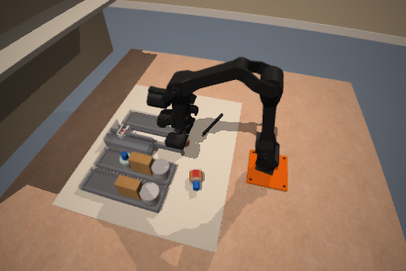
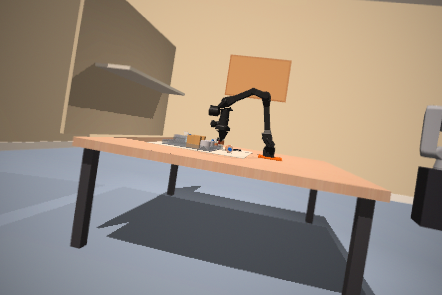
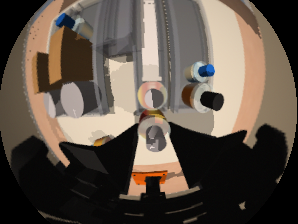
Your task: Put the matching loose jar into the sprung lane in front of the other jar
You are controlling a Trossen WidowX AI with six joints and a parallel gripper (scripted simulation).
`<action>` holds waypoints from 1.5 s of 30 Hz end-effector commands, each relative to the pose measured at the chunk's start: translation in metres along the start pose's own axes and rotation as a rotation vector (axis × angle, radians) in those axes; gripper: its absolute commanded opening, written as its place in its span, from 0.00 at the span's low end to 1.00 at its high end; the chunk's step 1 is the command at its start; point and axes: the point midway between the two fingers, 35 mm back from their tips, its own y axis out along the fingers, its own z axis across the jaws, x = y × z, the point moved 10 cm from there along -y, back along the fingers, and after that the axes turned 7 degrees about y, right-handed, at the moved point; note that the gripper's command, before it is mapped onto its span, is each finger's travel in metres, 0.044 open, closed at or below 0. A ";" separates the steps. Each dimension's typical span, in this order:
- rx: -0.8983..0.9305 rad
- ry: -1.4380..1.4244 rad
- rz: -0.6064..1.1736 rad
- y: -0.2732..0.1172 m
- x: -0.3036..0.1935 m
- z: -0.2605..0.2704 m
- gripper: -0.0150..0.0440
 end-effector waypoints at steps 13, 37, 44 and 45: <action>-0.001 -0.005 -0.021 -0.001 0.011 0.001 0.25; 0.000 -0.005 -0.021 -0.002 0.022 0.003 0.25; 0.000 -0.005 -0.022 -0.002 0.025 0.003 0.25; 0.000 -0.005 -0.022 -0.002 0.025 0.003 0.25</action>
